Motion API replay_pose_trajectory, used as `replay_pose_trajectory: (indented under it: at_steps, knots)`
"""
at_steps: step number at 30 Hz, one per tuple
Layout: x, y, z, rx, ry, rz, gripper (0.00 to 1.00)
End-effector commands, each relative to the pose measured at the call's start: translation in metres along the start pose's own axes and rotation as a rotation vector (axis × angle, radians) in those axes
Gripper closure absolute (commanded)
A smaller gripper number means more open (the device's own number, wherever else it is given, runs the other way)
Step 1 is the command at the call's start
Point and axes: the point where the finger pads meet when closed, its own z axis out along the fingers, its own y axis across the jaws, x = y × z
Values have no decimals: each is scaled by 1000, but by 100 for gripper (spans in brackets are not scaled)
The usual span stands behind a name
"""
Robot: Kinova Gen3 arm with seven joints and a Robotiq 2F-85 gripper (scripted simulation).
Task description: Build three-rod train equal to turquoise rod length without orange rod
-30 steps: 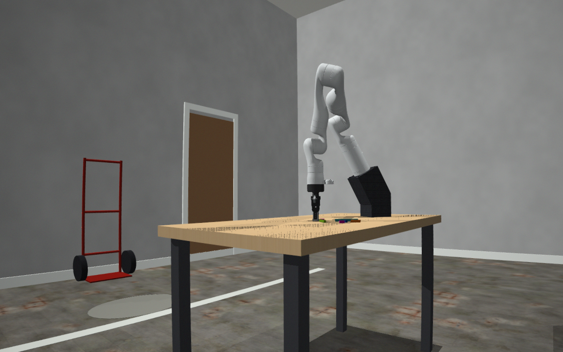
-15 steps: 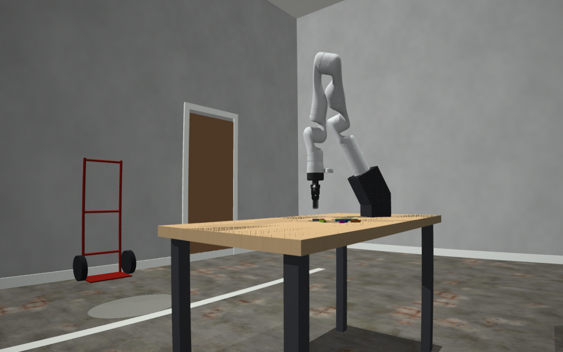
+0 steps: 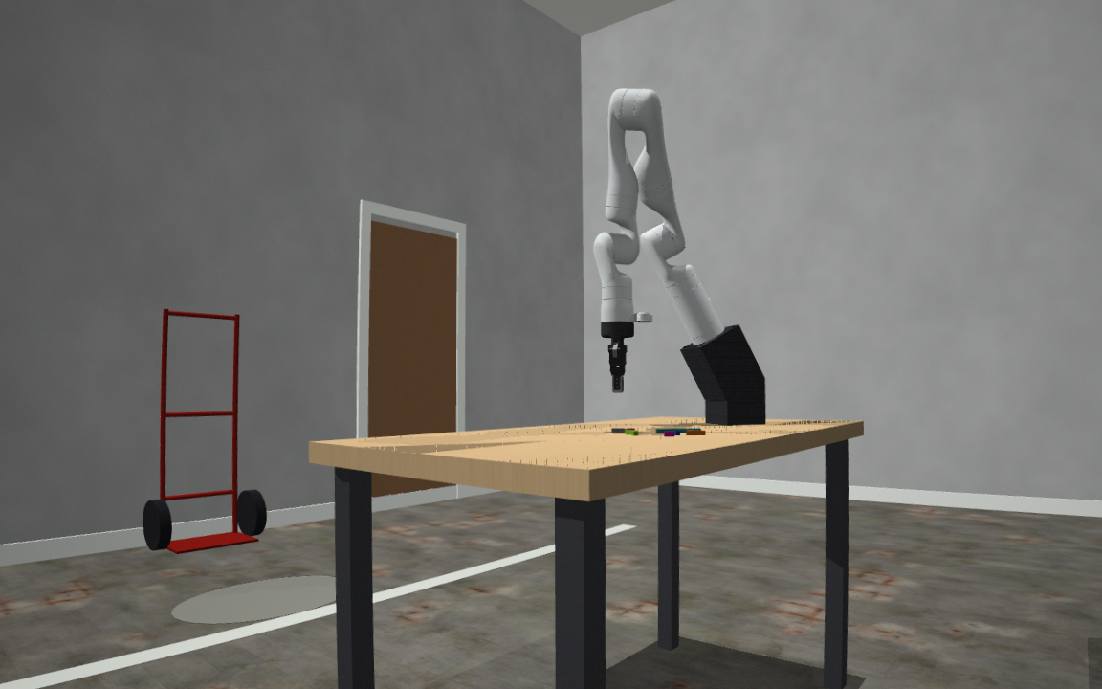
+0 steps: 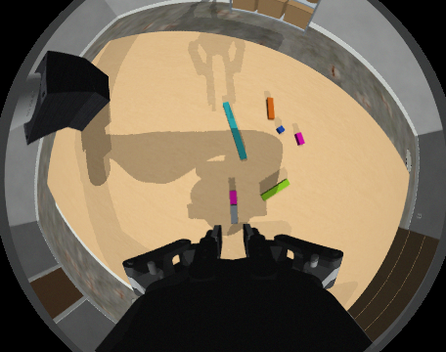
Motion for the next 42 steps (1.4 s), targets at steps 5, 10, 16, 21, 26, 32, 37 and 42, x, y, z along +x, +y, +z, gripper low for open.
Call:
replay_pose_trajectory:
  at_steps: [5, 10, 16, 21, 26, 32, 37, 42]
  knots:
    - [0, 3, -2, -8, 2, 2, 0]
    - [0, 3, -2, -8, 2, 2, 0]
    - [0, 3, -2, -8, 2, 2, 0]
    - [0, 3, -2, -8, 2, 2, 0]
    - [1, 3, -2, -8, 2, -6, 0]
    - [2, 6, -1, -12, 4, -64, 0]
    - [4, 9, 1, -16, 6, -123, 0]
    - [8, 16, 4, -24, 10, -272, 0]
